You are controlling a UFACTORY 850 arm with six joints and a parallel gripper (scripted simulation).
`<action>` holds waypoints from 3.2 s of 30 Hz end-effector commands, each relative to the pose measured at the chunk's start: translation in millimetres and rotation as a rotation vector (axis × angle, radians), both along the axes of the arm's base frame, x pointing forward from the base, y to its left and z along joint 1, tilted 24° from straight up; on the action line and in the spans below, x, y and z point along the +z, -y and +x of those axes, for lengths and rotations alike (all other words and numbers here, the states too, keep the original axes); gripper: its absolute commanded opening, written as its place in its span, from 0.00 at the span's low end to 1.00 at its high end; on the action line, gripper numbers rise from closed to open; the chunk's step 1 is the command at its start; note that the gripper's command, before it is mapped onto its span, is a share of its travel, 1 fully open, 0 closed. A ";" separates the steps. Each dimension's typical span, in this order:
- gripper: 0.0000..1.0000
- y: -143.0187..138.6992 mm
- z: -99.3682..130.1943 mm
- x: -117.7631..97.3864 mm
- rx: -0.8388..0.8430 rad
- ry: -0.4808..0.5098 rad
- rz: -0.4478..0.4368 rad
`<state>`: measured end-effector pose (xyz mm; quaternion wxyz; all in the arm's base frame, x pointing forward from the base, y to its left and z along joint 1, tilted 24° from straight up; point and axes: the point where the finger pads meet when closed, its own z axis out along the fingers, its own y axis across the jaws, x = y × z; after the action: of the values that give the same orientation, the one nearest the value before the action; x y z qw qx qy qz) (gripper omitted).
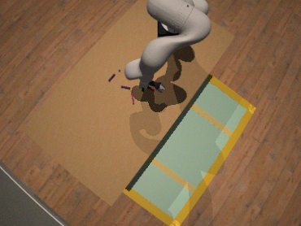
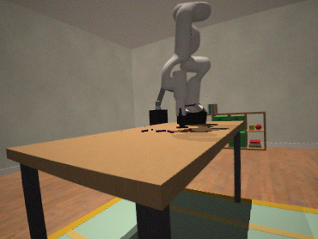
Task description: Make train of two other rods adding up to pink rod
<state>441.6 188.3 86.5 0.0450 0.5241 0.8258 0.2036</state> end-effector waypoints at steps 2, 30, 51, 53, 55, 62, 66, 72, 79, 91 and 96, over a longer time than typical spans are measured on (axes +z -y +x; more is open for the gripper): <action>0.04 -0.7 1.0 -1.5 0.000 0.001 0.000; 0.04 -3.4 3.8 -10.2 0.000 0.001 0.000; 0.04 -3.4 3.8 -10.2 0.000 0.001 0.000; 0.04 -3.4 3.8 -10.2 0.000 0.001 0.000; 0.08 -3.4 3.8 -10.2 0.000 0.001 0.000; 0.16 -3.4 3.8 -10.2 0.000 0.001 0.000; 0.20 -3.4 3.8 -10.2 0.000 0.001 0.000; 0.24 -3.4 3.8 -10.2 0.000 0.001 0.000; 0.24 -3.3 3.7 -9.8 0.000 0.001 0.000; 0.24 8.3 -7.9 26.8 0.000 0.001 0.000; 0.24 15.7 -15.3 50.2 0.000 0.001 0.000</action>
<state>434.2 180.0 111.2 0.0505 0.5243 0.8251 0.2042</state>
